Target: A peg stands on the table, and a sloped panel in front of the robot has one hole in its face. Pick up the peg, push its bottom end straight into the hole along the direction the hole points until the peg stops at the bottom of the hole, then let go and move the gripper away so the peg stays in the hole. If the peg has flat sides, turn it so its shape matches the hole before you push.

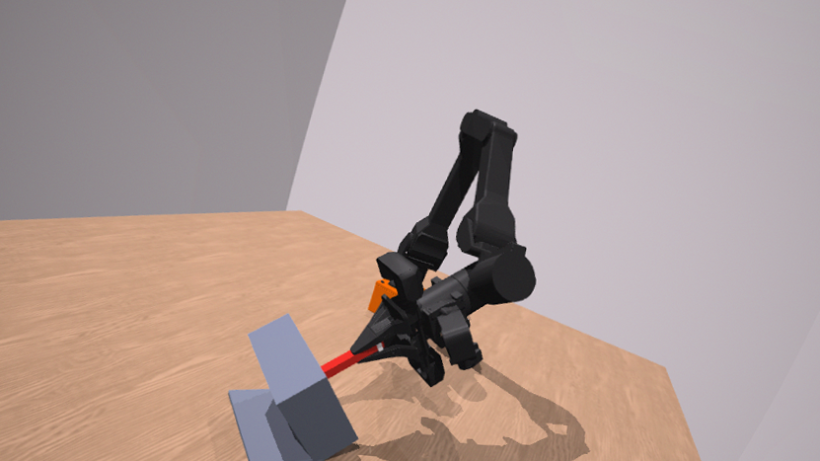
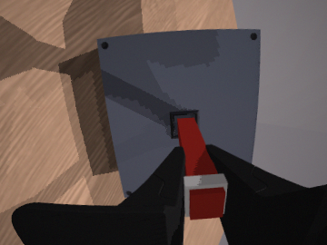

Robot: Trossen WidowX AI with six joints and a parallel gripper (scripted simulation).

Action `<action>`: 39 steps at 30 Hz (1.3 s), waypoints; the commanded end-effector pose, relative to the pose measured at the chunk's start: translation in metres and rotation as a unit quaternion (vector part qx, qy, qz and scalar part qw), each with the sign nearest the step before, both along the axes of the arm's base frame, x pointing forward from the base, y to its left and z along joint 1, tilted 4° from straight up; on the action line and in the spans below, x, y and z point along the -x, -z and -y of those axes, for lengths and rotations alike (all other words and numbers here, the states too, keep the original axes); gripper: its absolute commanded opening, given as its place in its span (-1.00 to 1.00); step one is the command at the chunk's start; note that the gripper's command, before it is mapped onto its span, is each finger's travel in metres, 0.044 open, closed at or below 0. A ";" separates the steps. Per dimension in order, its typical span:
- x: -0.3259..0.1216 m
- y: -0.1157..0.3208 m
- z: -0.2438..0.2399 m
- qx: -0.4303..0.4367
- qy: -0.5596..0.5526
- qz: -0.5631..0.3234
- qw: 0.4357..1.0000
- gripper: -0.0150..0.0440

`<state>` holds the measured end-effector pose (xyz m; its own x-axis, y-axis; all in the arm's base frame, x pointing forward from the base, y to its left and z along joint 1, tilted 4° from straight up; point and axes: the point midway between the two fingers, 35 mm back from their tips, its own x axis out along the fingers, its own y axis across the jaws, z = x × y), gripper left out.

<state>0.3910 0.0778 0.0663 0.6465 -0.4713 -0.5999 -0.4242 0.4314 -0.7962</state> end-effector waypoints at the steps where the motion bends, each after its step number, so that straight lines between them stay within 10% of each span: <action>1: -0.002 0.002 0.000 0.000 -0.003 -0.001 1.000 -0.49; 39: -0.018 0.016 0.011 0.000 -0.002 0.000 1.000 -0.49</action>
